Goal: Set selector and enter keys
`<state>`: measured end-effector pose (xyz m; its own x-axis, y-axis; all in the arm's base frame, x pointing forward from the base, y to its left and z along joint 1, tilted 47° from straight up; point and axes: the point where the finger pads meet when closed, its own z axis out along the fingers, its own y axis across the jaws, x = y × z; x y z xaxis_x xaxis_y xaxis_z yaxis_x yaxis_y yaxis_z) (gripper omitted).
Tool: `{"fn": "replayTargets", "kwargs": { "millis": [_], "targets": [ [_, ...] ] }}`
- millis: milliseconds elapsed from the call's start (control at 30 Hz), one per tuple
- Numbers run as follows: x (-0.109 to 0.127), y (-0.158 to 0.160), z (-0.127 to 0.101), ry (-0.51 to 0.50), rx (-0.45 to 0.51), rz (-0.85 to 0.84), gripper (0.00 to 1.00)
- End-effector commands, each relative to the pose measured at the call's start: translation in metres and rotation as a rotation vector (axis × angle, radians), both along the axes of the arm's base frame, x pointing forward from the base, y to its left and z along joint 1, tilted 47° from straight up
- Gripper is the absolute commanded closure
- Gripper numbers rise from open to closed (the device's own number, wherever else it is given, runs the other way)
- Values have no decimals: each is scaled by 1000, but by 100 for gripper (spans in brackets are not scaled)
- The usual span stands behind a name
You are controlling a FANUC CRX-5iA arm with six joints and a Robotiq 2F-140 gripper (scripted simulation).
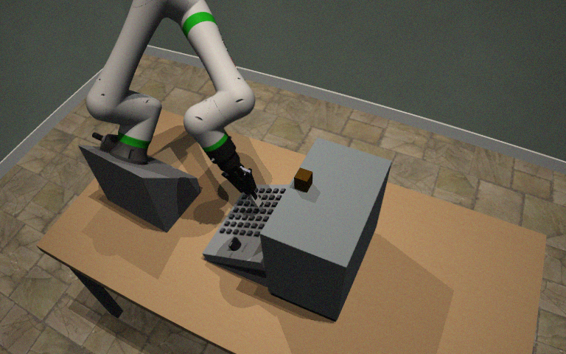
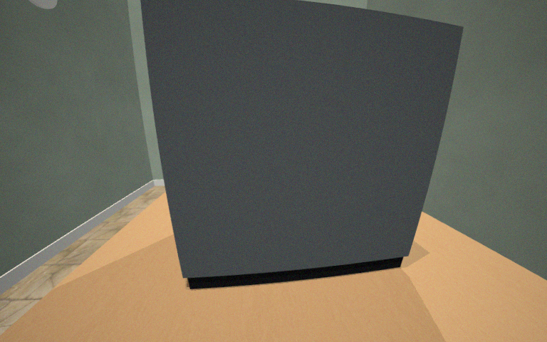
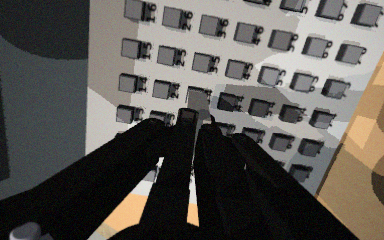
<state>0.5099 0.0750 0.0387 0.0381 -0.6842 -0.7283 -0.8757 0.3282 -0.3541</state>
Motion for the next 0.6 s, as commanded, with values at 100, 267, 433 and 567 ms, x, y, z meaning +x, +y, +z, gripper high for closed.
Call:
{"fn": "replayTargets", "kwargs": {
  "millis": [100, 267, 433, 567],
  "targets": [
    [0, 0, 0, 0, 0, 0, 100],
    [0, 0, 0, 0, 0, 0, 100],
    [0, 0, 0, 0, 0, 0, 100],
    [0, 0, 0, 0, 0, 0, 100]
  ]
}}
